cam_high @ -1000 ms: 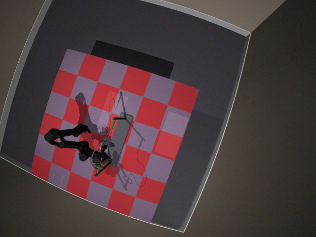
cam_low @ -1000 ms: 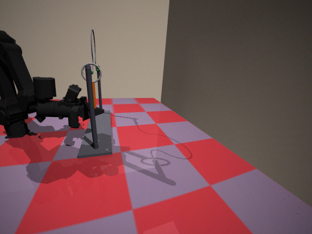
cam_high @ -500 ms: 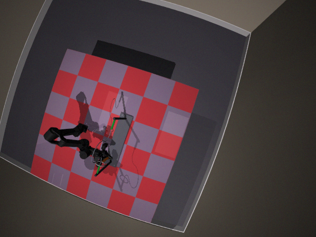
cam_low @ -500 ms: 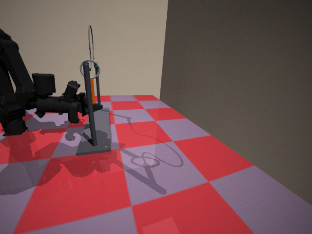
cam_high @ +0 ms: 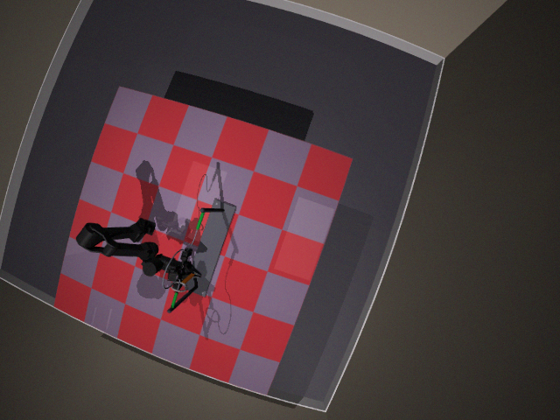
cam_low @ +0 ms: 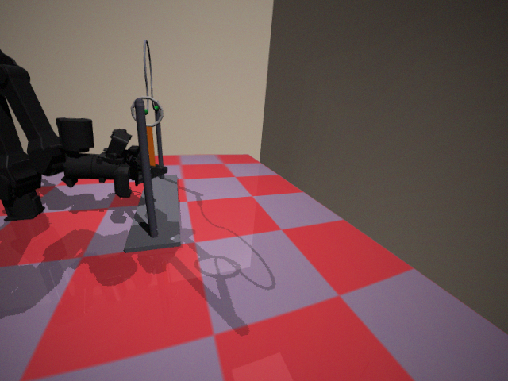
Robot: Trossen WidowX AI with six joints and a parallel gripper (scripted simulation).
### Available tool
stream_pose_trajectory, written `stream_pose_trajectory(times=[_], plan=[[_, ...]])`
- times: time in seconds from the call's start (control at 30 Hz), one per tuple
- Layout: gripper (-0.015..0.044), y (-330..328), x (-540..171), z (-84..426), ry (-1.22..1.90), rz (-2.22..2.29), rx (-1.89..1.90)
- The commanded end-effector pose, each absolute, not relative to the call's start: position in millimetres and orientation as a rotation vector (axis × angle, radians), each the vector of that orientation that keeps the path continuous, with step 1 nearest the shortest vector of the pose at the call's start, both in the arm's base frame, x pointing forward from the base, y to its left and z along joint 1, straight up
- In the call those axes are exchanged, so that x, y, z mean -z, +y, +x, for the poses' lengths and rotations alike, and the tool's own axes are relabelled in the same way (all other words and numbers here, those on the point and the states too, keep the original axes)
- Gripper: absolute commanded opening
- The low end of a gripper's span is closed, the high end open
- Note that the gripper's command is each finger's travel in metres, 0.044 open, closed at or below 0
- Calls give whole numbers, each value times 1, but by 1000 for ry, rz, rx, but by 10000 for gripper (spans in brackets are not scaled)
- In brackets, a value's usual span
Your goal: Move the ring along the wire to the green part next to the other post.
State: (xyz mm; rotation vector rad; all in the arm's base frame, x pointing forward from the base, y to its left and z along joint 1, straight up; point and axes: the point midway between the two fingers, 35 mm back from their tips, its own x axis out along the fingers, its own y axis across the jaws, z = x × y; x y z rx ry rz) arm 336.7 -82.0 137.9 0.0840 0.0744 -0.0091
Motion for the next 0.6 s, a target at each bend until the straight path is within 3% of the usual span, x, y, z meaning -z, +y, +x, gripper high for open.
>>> stream_pose_trajectory(times=[0.0, 0.57], plan=[[-150, -74, -140, 336, 69, 120, 9], [-150, -19, -154, 337, 64, 427, -7]])
